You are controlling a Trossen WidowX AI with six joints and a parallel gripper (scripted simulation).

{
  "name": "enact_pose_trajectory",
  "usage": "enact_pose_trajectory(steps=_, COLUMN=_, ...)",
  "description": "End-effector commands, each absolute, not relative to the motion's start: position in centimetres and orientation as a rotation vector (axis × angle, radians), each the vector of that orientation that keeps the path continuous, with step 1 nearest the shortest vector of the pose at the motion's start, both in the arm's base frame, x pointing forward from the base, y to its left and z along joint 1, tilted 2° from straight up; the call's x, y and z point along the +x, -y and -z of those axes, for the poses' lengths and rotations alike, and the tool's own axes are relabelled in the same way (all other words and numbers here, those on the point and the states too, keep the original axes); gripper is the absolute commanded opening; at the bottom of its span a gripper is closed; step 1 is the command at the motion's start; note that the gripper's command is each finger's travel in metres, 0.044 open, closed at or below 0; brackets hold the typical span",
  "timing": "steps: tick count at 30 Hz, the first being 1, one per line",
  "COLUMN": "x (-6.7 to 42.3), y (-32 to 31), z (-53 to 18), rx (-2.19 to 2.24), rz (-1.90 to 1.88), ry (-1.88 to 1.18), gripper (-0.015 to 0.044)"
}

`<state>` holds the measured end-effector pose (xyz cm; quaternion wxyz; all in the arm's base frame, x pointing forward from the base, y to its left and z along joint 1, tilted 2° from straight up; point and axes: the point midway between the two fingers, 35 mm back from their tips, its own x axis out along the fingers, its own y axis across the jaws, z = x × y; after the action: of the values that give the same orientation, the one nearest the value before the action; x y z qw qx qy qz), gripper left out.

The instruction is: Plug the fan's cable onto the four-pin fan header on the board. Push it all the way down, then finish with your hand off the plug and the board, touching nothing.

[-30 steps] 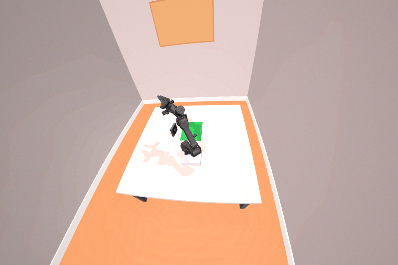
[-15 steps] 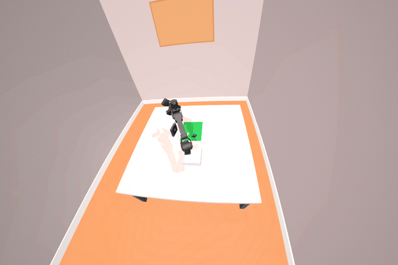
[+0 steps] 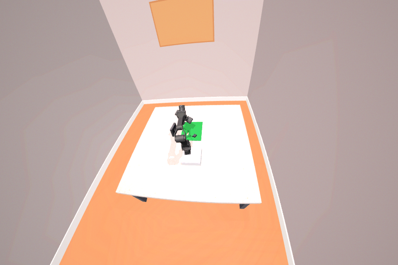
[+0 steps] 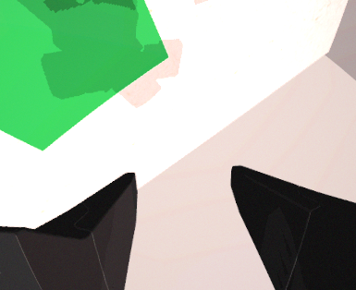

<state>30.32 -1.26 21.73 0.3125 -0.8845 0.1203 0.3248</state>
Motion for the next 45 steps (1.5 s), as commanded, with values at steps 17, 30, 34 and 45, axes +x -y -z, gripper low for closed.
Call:
enact_pose_trajectory(steps=17, x=22.5, y=7.6, z=-7.8, rx=-2.058, rz=-1.517, ry=-0.783, gripper=0.021)
enact_pose_trajectory(steps=30, x=22.7, y=7.6, z=-4.3, rx=-2.058, rz=-1.517, ry=-0.783, gripper=0.021)
enact_pose_trajectory(steps=34, x=22.8, y=7.6, z=-3.7, rx=-2.058, rz=-1.517, ry=-0.783, gripper=0.021)
enact_pose_trajectory(steps=45, x=22.9, y=7.6, z=-1.9, rx=-2.057, rz=-1.517, ry=-0.783, gripper=0.021)
